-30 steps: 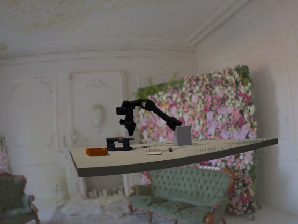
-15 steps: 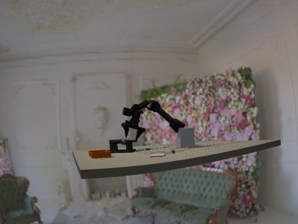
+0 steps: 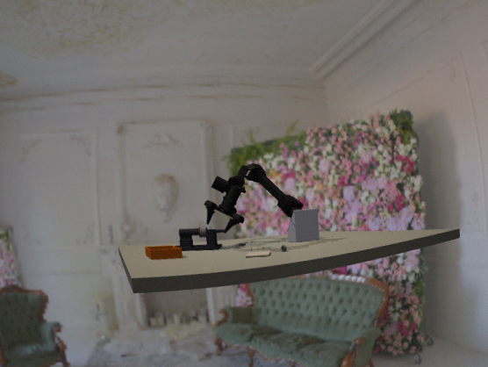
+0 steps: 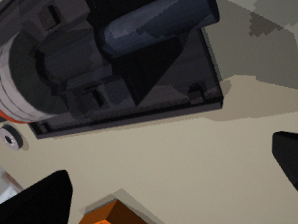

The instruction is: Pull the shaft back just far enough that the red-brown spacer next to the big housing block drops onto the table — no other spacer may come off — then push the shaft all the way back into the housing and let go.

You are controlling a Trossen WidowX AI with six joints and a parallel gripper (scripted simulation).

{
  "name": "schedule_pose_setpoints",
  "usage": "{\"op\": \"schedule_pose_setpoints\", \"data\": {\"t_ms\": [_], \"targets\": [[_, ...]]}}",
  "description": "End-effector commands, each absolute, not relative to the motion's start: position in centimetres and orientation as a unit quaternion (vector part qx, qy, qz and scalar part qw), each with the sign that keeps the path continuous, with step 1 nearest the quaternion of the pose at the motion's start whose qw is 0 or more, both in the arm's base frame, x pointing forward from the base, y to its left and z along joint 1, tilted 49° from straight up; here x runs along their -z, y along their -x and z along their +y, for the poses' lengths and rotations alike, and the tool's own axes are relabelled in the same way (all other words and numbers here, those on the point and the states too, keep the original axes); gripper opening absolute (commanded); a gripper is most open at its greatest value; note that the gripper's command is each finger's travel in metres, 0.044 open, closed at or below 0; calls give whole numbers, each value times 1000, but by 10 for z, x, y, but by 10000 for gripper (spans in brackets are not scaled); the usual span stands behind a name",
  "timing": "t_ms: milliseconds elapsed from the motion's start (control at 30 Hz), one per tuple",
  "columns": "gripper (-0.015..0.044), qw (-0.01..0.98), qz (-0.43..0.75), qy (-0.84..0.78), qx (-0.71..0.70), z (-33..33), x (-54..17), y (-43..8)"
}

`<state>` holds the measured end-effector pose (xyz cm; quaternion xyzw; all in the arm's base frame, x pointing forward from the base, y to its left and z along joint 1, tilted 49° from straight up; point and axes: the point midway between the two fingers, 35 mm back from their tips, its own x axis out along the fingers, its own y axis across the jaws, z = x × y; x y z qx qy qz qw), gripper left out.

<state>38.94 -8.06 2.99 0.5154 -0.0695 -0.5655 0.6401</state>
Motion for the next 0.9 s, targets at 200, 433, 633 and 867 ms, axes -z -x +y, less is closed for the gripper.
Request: {"op": "schedule_pose_setpoints", "data": {"t_ms": [200,433,633,867], "targets": [[440,271,-415,-819,289,-86,-47,-326],[440,271,-415,-819,289,-86,-48,-326],[440,271,-415,-819,289,-86,-47,-326],[440,271,-415,-819,289,-86,-47,-326]]}}
